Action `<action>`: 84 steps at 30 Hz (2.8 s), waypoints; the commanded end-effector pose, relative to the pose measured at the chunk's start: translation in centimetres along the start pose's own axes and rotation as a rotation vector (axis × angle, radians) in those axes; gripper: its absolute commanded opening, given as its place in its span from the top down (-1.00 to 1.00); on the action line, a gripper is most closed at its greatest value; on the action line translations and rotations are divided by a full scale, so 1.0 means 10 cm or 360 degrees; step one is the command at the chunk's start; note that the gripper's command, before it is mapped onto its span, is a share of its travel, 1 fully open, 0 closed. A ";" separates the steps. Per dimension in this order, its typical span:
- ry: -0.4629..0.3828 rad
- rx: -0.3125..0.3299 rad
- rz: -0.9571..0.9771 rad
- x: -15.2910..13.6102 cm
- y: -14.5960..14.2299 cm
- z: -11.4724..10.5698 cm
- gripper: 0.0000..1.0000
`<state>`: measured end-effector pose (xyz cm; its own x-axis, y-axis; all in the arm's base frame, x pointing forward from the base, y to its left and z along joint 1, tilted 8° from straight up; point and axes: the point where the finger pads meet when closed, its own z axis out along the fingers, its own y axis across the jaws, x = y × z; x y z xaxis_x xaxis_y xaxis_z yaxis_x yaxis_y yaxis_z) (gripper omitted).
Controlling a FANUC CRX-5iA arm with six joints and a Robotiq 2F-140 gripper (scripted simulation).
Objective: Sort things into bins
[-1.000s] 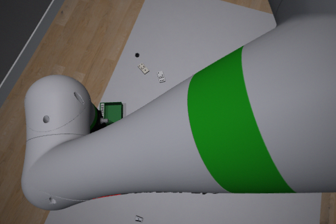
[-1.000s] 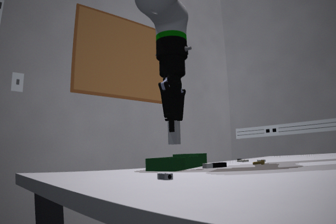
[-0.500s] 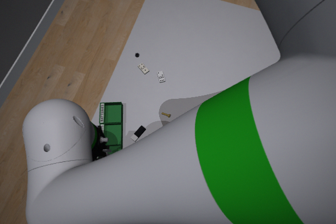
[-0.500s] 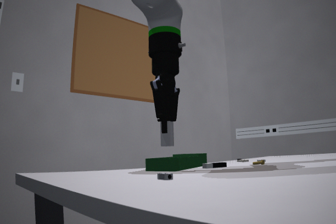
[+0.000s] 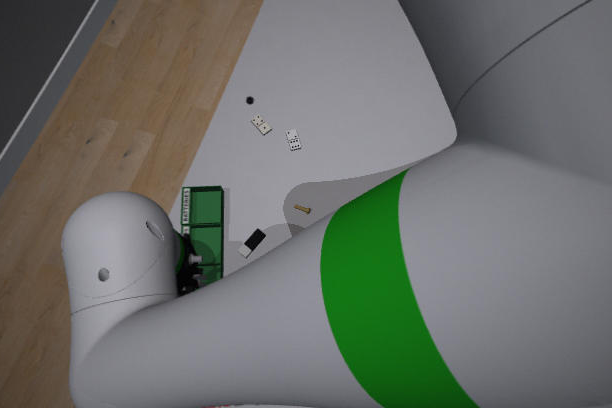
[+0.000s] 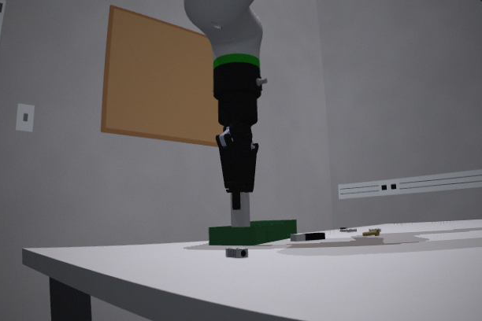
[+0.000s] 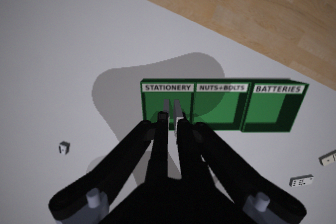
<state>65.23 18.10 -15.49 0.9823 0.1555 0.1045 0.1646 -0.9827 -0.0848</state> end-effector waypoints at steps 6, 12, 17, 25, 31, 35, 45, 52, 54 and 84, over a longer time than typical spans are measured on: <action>0.0001 0.0000 0.0000 0.00 0.00 0.12 0.70; 0.0001 0.0000 0.0000 0.00 0.00 0.12 0.70; 0.0001 0.0000 0.0000 0.00 0.00 0.12 0.70; 0.0001 0.0000 0.0000 0.00 0.00 0.12 0.70; 0.0001 0.0000 0.0000 0.00 0.00 0.12 0.70; 0.0001 0.0000 0.0000 0.00 0.00 0.12 0.70; 0.0001 0.0000 0.0000 0.00 0.00 0.12 0.70; 0.0001 0.0000 0.0000 0.00 0.00 0.10 0.70; 0.0001 0.0000 0.0000 0.00 0.00 0.07 0.70; 0.0001 0.0000 0.0000 0.00 0.00 -0.49 0.70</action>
<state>64.87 17.70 -11.55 0.9823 0.1555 0.1044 0.1646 -0.9827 -0.0848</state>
